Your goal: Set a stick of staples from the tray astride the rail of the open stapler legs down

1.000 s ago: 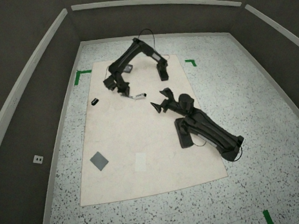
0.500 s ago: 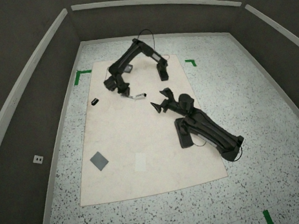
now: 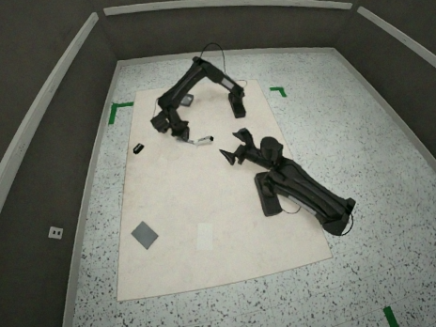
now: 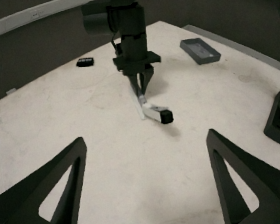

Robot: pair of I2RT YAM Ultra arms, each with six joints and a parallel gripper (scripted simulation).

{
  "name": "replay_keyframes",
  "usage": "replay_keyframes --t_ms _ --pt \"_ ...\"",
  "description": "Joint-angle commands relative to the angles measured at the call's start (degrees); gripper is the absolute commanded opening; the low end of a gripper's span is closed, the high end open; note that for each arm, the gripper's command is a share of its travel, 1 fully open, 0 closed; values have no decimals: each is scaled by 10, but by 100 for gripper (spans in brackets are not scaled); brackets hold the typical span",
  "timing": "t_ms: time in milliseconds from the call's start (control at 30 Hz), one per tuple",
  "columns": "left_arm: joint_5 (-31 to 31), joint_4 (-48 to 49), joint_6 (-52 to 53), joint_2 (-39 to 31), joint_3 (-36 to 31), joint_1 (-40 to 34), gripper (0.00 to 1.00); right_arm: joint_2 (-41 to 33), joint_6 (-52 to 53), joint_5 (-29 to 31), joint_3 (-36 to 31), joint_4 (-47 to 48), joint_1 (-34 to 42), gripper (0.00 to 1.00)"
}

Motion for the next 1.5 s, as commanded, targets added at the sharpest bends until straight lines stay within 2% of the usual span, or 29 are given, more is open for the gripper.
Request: replay_keyframes --t_ms 0,300,633,867,1033,1100,1167,1333,1467 --pt "0 -14 -1 -10 0 3 100 -1 -3 6 14 -11 -1 18" --pt "0 -14 -1 -10 0 3 100 -15 -10 9 22 -16 -12 18" --pt "0 -14 -1 -10 0 3 100 11 -13 6 62 -53 -16 18" --pt "0 -14 -1 -10 0 3 100 11 -22 7 152 -141 -25 18" --pt "0 -14 -1 -10 0 3 100 7 -18 3 157 -147 -17 18" --pt "0 -14 -1 -10 0 3 100 5 -27 14 156 -136 -16 41" --pt "0 -14 -1 -10 0 3 100 5 -27 14 156 -136 -16 41" --pt "0 -14 -1 -10 0 3 100 -19 -71 49 120 -62 -6 98" --pt "0 -14 -1 -10 0 3 100 -75 -121 82 40 7 9 100"
